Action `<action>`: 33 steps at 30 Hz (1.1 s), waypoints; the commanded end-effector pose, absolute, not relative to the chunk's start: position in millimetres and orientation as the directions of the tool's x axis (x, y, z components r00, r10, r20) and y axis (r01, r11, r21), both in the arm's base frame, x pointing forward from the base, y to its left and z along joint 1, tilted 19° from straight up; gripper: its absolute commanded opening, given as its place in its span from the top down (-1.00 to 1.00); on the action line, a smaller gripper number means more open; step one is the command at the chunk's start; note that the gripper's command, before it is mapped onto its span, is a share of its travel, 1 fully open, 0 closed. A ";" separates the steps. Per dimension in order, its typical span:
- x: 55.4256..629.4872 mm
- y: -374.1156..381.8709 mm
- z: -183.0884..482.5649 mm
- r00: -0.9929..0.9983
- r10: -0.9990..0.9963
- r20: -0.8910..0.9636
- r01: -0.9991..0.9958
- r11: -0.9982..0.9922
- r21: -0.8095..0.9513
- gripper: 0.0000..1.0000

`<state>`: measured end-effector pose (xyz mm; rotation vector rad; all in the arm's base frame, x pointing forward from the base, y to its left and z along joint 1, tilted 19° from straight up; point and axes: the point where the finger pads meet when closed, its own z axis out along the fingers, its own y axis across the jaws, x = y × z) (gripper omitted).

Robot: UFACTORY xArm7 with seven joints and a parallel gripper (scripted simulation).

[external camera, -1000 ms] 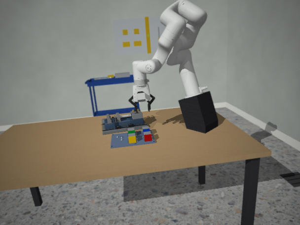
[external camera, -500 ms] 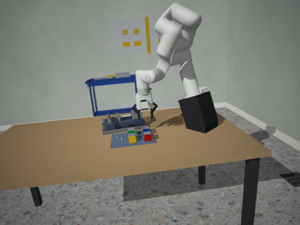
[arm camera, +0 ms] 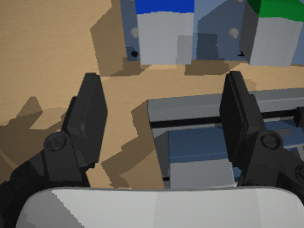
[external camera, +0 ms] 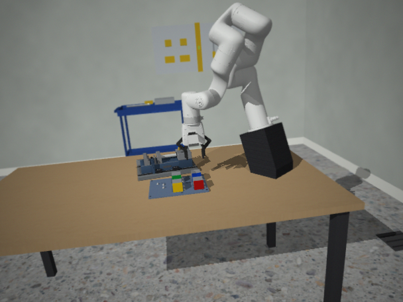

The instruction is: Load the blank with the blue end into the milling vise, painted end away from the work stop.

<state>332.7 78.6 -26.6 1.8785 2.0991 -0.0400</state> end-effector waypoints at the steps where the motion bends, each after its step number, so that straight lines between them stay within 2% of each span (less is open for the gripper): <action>1: 333.3 79.1 -26.0 -0.081 0.963 -0.255 0.972 0.133 0.194 -0.52; 33: 333.2 82.7 -19.0 -0.082 0.963 -0.255 0.972 0.133 0.194 -0.52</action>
